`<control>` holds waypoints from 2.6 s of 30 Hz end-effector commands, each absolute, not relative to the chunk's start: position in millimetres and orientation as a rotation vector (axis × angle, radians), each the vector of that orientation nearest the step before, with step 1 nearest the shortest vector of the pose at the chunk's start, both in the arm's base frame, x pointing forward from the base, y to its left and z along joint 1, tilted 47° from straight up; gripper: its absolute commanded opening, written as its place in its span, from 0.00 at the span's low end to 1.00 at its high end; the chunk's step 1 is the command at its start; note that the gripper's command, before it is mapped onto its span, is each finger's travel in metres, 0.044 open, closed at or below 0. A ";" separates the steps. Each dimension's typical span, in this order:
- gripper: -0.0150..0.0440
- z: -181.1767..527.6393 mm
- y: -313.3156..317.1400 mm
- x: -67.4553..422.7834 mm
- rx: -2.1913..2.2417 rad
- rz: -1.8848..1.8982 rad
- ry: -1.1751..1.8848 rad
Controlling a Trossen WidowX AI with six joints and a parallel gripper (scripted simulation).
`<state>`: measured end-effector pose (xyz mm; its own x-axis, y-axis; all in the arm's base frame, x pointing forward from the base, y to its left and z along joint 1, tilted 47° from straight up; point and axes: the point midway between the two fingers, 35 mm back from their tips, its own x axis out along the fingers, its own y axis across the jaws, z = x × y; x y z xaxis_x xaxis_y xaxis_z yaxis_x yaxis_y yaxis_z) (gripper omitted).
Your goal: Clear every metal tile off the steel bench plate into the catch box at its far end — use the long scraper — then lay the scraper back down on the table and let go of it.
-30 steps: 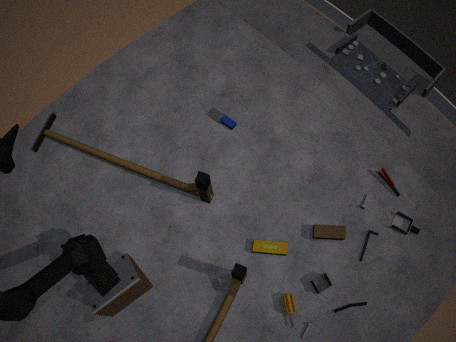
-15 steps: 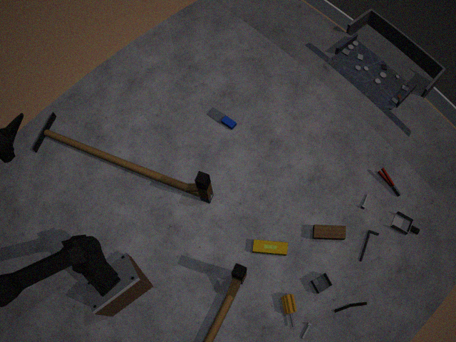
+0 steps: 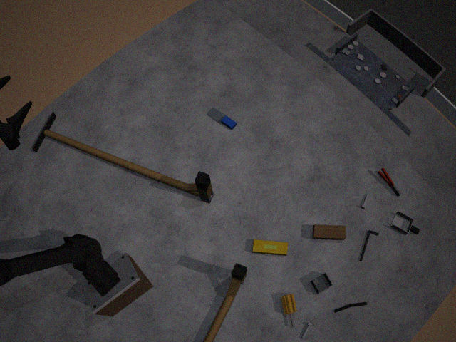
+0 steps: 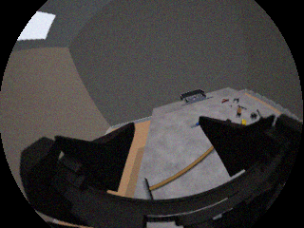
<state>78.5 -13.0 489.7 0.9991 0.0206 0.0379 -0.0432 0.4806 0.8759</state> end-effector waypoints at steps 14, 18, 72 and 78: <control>1.00 502.0 -27.1 124.6 1.241 -0.163 -0.103; 1.00 503.4 -33.5 135.4 1.280 -0.210 -0.126; 1.00 483.6 -220.4 217.1 1.773 -0.785 -0.673; 1.00 476.9 -249.1 213.7 1.818 -0.836 -0.762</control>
<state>215.1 -233.5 478.7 0.5984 -0.7742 -0.2062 -0.0973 -0.3257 0.9405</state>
